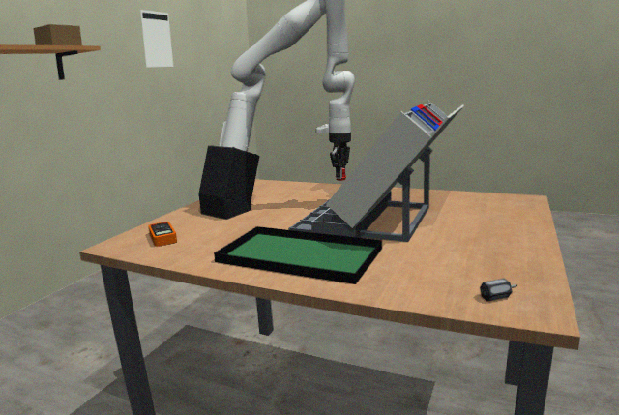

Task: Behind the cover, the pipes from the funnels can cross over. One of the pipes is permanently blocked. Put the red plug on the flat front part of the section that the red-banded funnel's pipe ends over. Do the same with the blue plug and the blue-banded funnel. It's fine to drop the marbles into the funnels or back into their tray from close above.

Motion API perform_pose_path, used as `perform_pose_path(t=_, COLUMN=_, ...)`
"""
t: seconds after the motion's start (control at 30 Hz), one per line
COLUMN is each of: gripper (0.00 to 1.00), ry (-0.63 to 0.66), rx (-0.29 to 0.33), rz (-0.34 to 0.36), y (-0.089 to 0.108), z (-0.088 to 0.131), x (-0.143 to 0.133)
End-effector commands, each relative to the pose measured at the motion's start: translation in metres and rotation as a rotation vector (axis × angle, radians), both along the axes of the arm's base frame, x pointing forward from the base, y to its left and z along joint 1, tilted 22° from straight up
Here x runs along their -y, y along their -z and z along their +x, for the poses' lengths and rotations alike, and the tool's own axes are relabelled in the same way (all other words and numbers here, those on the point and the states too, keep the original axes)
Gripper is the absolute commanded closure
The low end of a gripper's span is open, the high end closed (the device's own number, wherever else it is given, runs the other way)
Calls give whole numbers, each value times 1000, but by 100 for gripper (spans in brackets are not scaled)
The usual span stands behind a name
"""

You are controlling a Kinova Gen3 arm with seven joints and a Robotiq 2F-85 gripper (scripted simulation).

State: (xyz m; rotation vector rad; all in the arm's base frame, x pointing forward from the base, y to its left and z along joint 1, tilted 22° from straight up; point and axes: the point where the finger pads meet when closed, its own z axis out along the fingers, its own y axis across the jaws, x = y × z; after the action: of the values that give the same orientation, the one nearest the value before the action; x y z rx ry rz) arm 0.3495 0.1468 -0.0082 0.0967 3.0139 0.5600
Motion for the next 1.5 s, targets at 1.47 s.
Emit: perform_pose_path(t=1.47, gripper=100, ry=0, rx=17, rz=2, y=54, z=8, x=-21)
